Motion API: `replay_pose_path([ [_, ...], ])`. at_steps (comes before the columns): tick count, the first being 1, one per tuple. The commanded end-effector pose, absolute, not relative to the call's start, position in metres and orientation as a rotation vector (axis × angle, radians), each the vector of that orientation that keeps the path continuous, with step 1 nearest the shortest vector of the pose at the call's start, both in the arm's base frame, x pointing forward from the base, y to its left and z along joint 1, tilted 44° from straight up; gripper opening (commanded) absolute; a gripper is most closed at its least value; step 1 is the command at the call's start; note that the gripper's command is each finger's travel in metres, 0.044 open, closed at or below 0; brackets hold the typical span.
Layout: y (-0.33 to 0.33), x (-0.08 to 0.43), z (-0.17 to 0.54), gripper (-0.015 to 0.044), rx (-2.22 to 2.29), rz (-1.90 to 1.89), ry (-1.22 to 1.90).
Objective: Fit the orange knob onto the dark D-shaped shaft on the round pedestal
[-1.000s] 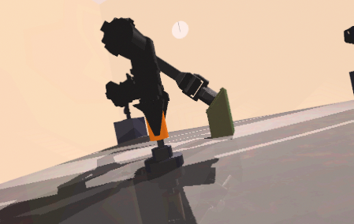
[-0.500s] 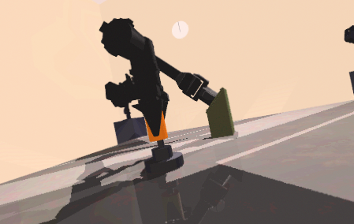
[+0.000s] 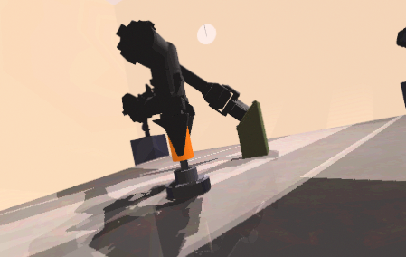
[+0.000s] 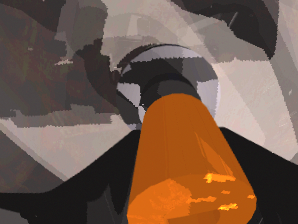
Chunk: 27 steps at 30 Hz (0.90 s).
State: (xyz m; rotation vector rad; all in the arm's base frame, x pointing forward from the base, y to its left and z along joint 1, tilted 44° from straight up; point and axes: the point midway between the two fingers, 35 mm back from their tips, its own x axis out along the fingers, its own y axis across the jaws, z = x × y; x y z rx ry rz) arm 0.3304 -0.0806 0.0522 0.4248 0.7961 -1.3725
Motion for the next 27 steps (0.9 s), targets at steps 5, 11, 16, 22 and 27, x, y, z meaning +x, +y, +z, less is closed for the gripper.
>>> replay_pose_path([
  [5, -0.0777, 0.333, 0.0556, 0.0, 0.577, -1.448, 0.663],
  [11, -0.0795, 0.3351, 0.0536, 0.0, 0.585, -1.452, 0.656],
  [16, -0.0811, 0.3348, 0.0522, 0.0, 0.585, -1.452, 0.656],
  [22, -0.0817, 0.3343, 0.0517, 0.0, 0.585, -1.452, 0.656],
  [27, -0.0788, 0.3328, 0.0536, 0.0, 0.585, -1.452, 0.656],
])
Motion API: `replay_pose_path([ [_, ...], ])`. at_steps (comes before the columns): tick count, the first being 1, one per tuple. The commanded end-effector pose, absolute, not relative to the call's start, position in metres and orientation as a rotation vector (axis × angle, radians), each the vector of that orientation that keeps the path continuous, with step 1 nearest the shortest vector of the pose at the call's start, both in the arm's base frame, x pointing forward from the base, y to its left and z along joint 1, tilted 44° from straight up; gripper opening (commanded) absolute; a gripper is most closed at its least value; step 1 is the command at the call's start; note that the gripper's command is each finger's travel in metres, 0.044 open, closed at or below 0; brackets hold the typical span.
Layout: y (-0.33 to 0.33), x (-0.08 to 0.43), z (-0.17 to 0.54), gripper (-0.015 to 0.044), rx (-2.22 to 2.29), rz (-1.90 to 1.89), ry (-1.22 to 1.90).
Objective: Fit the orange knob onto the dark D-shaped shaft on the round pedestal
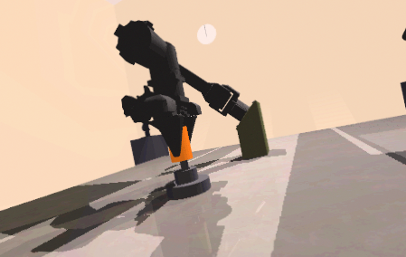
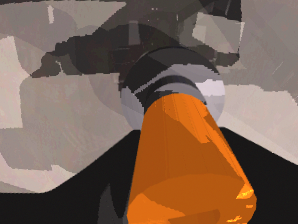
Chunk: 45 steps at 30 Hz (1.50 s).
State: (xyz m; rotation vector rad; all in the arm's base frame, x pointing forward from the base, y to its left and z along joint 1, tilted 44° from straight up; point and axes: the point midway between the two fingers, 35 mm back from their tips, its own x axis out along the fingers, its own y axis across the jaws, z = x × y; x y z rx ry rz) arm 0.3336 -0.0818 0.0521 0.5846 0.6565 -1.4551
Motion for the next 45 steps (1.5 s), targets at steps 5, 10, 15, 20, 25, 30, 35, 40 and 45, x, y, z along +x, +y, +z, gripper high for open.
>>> replay_pose_path([
  [5, -0.0775, 0.331, 0.0543, 0.0, 0.63, -1.475, 0.616],
  [10, -0.0772, 0.3318, 0.0552, 0.0, 0.747, -1.532, 0.507],
  [15, -0.0785, 0.3331, 0.0545, 0.0, 0.747, -1.532, 0.507],
  [20, -0.0803, 0.3328, 0.0524, 0.0, 0.747, -1.532, 0.507],
  [25, -0.0809, 0.3317, 0.0508, 0.0, 0.747, -1.532, 0.507],
  [30, -0.0805, 0.3313, 0.0504, 0.0, 0.747, -1.532, 0.507],
  [35, -0.0774, 0.3313, 0.052, 0.0, 0.747, -1.532, 0.507],
  [40, -0.0765, 0.332, 0.0534, 0.0, 0.79, -1.551, 0.466],
  [45, -0.0773, 0.3345, 0.0538, 0.0, 0.908, -1.6, 0.349],
])
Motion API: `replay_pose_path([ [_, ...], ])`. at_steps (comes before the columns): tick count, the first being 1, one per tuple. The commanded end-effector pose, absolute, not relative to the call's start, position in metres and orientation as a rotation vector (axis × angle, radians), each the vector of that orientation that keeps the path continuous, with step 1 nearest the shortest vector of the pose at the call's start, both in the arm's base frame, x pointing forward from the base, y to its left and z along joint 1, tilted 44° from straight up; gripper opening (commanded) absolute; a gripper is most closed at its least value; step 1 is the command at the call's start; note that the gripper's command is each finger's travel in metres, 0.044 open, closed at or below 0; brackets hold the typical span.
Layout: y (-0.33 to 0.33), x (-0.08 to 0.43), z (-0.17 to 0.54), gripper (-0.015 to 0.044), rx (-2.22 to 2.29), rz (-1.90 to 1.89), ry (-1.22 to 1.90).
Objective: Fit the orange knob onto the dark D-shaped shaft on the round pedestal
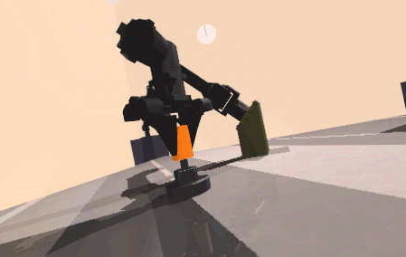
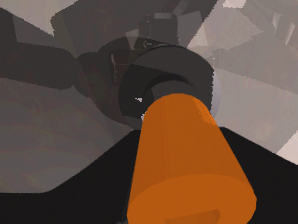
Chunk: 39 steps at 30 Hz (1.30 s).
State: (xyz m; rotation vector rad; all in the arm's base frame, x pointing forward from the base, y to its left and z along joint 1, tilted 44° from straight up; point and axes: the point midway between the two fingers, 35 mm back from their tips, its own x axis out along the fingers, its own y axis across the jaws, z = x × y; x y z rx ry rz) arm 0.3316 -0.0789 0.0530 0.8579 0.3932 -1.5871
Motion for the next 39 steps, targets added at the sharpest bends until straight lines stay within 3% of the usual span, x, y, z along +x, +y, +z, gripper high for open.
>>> replay_pose_path([
  [1, -0.0776, 0.3346, 0.0536, 0.0, 0.908, -1.6, 0.349],
  [39, -0.086, 0.3331, 0.0449, 0.0, 0.884, -1.591, 0.373],
])
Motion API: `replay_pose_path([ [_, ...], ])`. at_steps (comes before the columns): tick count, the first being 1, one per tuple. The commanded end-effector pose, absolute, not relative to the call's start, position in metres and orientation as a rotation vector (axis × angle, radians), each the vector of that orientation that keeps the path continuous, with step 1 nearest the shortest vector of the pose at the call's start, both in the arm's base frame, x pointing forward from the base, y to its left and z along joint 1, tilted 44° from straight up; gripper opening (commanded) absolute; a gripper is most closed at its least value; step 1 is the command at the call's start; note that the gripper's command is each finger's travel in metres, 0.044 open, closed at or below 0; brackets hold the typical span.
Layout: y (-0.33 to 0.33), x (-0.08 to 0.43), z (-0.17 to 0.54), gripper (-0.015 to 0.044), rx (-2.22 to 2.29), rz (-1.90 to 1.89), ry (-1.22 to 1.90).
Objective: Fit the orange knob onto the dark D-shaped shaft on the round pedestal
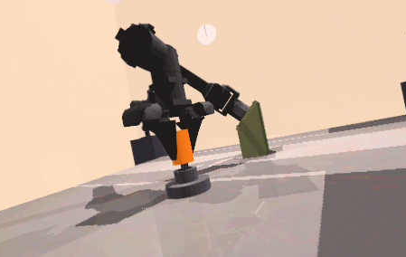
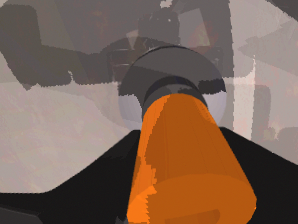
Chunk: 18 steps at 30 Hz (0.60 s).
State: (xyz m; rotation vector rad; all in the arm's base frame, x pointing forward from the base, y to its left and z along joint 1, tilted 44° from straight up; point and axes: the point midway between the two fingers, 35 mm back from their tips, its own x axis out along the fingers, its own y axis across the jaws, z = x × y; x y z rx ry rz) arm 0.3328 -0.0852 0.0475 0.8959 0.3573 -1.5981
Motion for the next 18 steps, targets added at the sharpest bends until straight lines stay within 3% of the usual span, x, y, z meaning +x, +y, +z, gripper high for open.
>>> replay_pose_path([
  [1, -0.0867, 0.3331, 0.0441, 0.0, 0.887, -1.592, 0.37],
  [17, -0.0934, 0.3328, 0.0394, 0.0, 0.916, -1.609, 0.336],
  [18, -0.0934, 0.3328, 0.0394, 0.0026, 0.916, -1.609, 0.336],
])
